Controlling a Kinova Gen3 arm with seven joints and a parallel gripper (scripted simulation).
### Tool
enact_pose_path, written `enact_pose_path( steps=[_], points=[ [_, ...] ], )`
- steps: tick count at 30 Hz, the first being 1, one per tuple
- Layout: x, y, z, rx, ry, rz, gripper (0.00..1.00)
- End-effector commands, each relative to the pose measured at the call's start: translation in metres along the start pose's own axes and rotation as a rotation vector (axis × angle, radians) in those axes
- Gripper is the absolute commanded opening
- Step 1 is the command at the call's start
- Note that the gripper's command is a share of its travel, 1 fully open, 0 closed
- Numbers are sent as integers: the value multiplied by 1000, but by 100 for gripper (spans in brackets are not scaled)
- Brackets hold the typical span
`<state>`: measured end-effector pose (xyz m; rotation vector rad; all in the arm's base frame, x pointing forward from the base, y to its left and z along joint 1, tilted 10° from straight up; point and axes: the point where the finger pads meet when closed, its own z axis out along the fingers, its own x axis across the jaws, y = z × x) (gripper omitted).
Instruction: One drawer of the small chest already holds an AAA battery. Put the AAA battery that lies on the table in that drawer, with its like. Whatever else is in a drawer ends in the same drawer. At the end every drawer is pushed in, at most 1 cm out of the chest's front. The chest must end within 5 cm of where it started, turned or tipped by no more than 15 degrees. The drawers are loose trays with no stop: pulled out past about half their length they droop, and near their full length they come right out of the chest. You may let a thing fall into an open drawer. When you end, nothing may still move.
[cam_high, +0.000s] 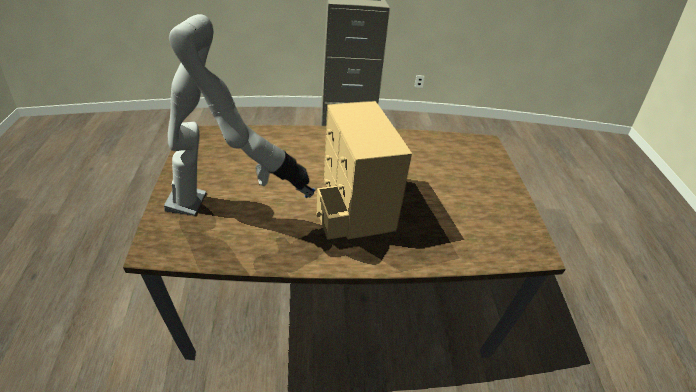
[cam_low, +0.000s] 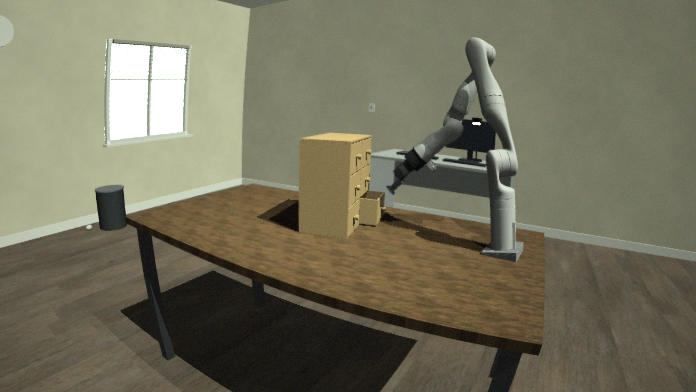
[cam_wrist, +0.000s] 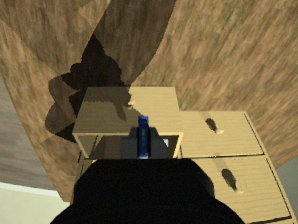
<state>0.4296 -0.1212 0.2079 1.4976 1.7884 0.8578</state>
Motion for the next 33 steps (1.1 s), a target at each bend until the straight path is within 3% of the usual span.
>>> enact_pose_path(
  steps=[1,14,33],
  points=[
    [3,5,5,-3,7,-4,24],
    [3,27,28,-3,7,-4,24],
    [4,45,46,-3,7,-4,24]
  ],
)
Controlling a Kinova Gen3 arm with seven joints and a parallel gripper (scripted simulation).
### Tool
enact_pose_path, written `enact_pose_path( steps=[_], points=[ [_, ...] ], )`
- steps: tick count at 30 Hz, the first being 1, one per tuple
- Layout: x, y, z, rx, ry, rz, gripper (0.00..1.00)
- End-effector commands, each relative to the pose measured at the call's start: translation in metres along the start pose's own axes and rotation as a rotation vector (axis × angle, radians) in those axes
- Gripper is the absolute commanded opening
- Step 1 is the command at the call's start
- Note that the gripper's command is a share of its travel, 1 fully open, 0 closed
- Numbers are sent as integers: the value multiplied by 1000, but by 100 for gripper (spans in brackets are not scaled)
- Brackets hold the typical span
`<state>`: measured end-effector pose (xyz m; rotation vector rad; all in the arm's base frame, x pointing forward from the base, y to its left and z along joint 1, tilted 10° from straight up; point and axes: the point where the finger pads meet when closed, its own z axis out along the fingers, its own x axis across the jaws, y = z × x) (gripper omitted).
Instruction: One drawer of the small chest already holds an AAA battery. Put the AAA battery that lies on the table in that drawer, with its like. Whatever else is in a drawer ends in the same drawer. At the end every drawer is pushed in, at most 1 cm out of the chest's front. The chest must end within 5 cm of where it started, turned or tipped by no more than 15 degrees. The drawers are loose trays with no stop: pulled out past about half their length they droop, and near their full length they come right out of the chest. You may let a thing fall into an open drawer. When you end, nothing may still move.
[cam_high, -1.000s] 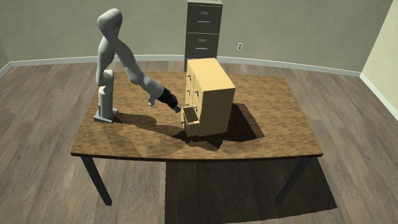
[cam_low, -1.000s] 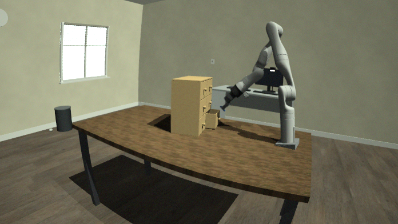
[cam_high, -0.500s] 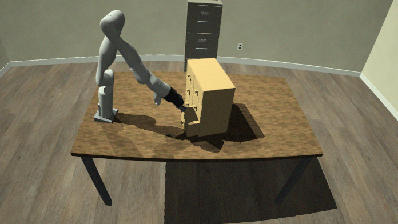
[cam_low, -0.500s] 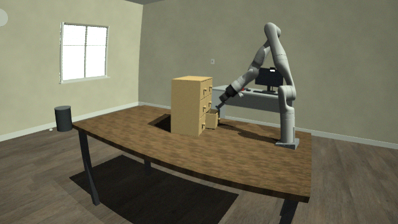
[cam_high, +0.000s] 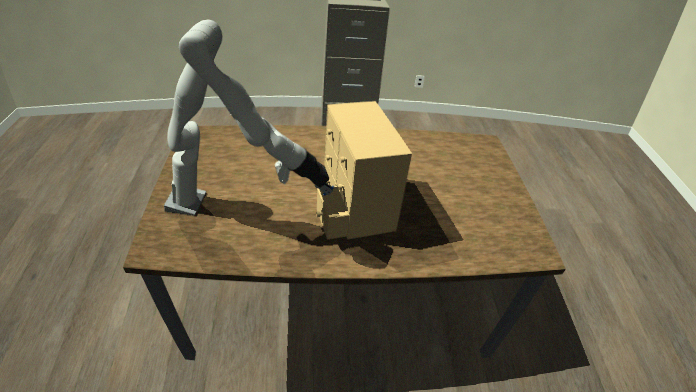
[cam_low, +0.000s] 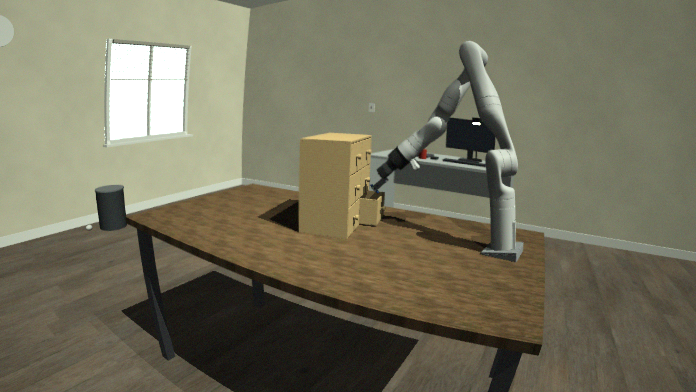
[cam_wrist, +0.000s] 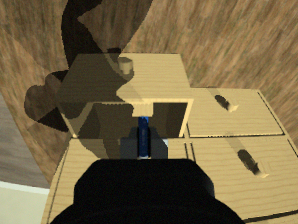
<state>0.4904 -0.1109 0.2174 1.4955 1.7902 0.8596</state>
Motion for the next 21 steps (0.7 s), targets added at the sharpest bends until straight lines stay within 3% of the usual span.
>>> enact_pose_path(
  steps=[1,21],
  points=[
    [3,2,2,-2,5,-3,24],
    [3,7,7,-2,5,-3,24]
  ],
)
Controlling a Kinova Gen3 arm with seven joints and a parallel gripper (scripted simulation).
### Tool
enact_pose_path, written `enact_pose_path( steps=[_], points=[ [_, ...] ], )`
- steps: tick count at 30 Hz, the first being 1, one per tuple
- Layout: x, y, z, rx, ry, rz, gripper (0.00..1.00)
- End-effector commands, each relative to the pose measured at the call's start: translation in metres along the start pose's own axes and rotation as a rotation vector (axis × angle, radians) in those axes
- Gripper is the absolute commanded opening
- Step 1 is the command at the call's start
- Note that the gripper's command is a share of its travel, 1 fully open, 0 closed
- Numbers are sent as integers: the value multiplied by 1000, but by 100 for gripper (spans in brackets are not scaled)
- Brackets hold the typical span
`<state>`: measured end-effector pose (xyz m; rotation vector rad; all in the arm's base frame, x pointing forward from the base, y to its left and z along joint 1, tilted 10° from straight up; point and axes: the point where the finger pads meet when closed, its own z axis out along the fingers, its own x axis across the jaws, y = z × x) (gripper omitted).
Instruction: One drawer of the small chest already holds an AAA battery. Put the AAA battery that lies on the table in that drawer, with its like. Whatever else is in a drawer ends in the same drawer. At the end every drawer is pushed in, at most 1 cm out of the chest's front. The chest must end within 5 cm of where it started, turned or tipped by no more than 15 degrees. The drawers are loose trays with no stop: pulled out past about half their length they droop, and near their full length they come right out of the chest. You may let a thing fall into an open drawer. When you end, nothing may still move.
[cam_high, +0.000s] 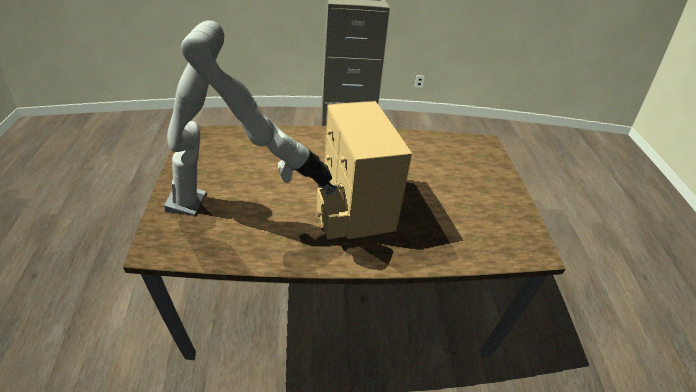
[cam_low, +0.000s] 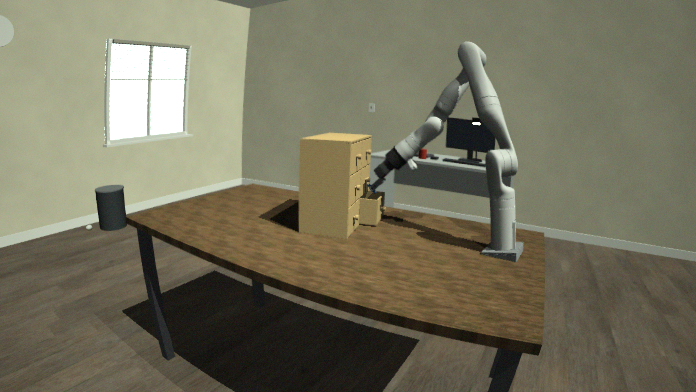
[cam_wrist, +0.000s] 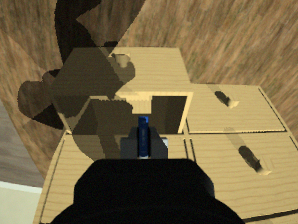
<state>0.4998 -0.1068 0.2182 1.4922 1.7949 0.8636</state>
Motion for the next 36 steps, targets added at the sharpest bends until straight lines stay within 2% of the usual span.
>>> enact_pose_path(
  steps=[1,35,36],
  points=[
    [0,1,0,-1,0,-1,24],
    [0,1,0,-1,0,-1,24],
    [0,1,0,-1,0,-1,30]
  ],
)
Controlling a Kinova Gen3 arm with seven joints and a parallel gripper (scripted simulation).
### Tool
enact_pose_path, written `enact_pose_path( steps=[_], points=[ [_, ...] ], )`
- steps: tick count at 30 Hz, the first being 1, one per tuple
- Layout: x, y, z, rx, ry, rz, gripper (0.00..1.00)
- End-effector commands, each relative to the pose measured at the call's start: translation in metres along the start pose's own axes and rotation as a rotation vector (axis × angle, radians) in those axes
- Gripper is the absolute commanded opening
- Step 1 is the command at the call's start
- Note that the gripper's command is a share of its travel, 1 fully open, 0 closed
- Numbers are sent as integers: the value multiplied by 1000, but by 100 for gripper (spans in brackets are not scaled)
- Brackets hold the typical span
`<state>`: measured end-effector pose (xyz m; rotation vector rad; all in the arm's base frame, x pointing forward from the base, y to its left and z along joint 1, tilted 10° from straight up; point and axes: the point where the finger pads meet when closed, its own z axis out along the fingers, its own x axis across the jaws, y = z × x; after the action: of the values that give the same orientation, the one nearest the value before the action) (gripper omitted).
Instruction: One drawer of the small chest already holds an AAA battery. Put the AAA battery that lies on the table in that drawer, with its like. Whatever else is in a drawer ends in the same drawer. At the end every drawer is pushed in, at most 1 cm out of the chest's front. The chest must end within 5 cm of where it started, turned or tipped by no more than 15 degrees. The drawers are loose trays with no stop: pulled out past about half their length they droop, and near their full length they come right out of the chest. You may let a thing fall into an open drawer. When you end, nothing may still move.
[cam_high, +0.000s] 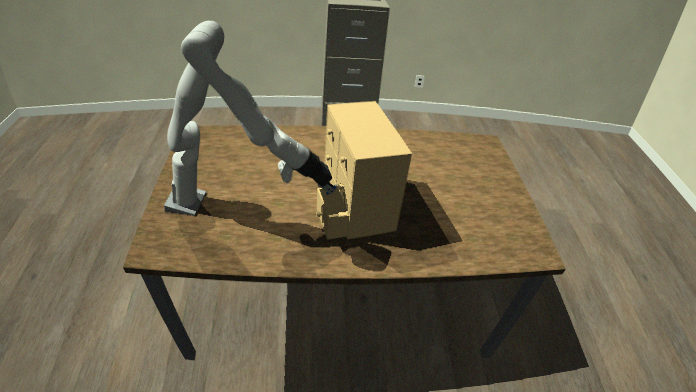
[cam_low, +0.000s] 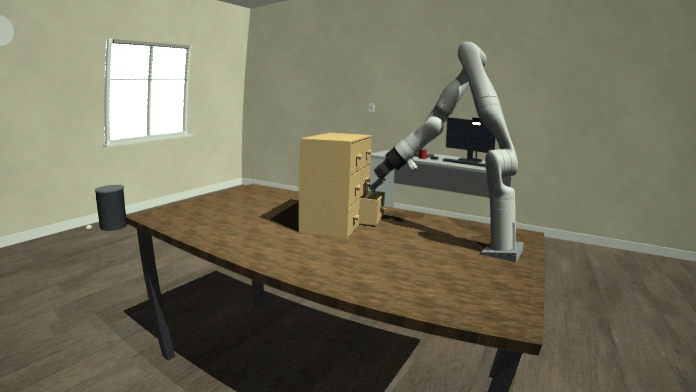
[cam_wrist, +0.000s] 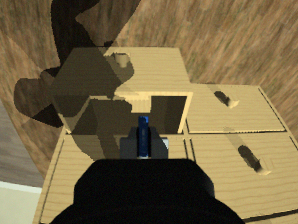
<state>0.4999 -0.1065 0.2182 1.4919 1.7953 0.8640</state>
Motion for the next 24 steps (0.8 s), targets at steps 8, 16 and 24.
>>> enact_pose_path(
  steps=[8,16,24],
  points=[
    [0,1,0,-1,-1,-1,42],
    [0,1,0,-1,-1,-1,54],
    [0,1,0,-1,-1,-1,100]
  ],
)
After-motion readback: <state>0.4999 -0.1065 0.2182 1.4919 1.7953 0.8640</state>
